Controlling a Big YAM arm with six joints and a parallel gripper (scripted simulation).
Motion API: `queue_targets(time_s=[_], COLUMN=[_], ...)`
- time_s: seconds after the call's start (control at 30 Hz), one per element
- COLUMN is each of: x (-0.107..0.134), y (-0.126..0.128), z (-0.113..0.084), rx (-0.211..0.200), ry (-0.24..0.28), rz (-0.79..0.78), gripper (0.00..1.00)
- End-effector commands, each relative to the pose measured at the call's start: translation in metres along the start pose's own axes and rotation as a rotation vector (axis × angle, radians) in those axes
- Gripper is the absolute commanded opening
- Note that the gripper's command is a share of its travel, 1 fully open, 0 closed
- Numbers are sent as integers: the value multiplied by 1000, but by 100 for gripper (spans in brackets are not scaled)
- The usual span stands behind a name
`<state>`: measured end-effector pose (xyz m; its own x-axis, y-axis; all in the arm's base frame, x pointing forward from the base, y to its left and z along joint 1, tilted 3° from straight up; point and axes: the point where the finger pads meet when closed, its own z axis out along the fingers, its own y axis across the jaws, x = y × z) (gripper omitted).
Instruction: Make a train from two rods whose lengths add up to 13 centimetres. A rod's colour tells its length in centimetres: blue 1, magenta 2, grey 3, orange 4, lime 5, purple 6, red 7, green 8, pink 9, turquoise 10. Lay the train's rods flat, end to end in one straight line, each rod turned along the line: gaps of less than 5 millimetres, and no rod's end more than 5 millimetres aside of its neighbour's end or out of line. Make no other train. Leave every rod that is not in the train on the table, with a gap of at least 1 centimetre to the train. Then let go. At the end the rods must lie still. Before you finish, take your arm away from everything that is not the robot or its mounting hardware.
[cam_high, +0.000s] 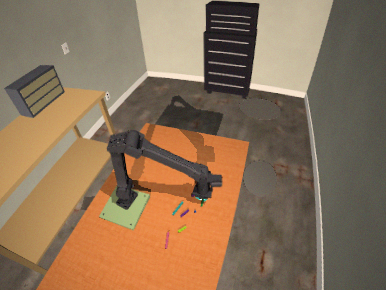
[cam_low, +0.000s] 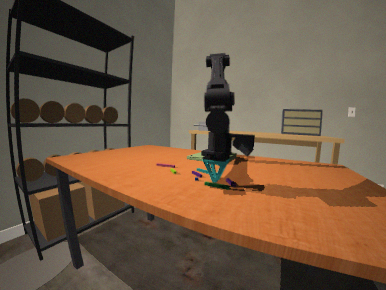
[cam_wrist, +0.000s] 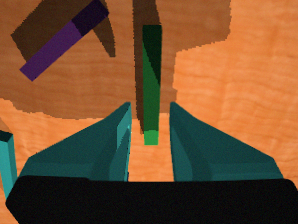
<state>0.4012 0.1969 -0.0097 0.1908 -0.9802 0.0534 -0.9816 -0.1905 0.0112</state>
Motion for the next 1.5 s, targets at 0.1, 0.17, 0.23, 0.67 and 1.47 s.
queue_targets(time_s=[0.1, 0.17, 0.23, 0.67, 1.47], x=[-4, -4, -4, -4, -5], y=[-20, -20, -20, -20, -19], z=[-15, -15, -15, -15, -11], rx=[48, 48, 48, 48, 37], ry=[-15, -15, -15, -15, -12], rz=[-1, -1, -1, -1, -2], gripper=[23, 23, 23, 23, 23])
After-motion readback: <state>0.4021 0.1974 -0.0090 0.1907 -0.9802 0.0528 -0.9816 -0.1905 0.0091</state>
